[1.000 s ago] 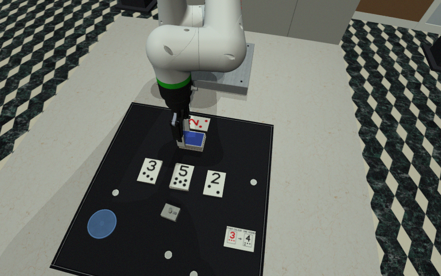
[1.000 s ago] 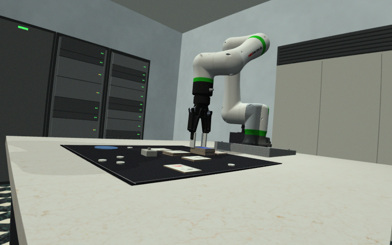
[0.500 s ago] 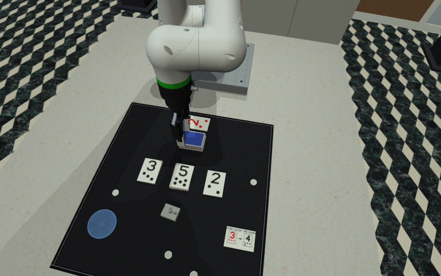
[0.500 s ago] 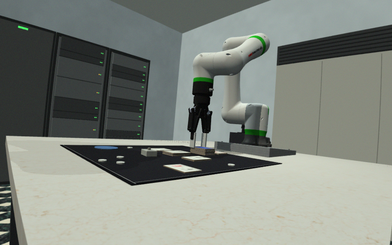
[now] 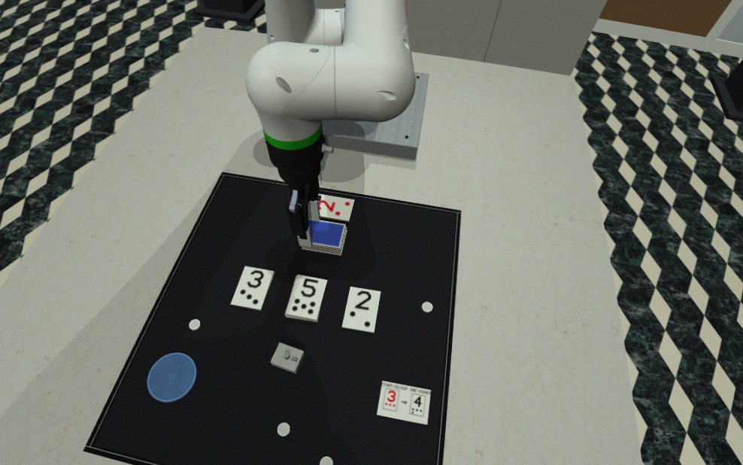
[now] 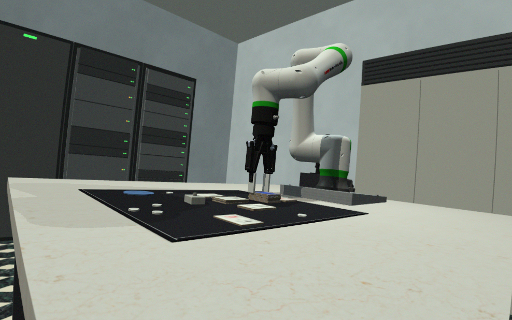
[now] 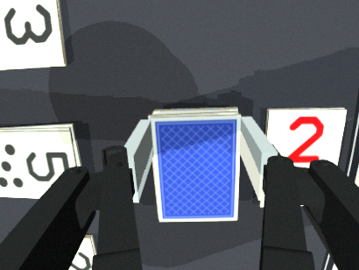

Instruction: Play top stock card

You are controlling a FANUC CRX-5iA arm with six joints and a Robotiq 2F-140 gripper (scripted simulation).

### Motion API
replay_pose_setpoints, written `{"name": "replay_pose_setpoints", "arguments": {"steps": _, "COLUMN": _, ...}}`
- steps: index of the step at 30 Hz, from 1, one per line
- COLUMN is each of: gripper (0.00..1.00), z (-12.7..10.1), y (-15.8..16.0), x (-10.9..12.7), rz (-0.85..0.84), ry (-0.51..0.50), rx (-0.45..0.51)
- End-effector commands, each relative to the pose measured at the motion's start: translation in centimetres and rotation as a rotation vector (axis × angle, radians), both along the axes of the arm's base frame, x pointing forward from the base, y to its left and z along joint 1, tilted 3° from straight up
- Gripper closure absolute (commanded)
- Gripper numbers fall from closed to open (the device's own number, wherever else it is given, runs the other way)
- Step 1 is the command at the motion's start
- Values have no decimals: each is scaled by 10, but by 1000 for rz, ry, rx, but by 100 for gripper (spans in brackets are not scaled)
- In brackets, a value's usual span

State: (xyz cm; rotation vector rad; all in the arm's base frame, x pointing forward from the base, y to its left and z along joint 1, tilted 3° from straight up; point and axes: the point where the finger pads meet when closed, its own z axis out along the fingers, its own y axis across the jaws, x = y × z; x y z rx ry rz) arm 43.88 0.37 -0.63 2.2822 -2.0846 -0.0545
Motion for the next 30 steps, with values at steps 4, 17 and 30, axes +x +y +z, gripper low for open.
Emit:
{"name": "replay_pose_setpoints", "arguments": {"steps": 4, "gripper": 59, "z": 0, "y": 0, "x": 0, "rz": 0, "ry": 0, "rx": 0}}
{"name": "replay_pose_setpoints", "arguments": {"steps": 17, "gripper": 59, "z": 3, "y": 0, "x": 0, "rz": 0, "ry": 0, "rx": 0}}
{"name": "replay_pose_setpoints", "arguments": {"steps": 30, "gripper": 59, "z": 23, "y": 0, "x": 2, "rz": 0, "ry": 0, "rx": 0}}
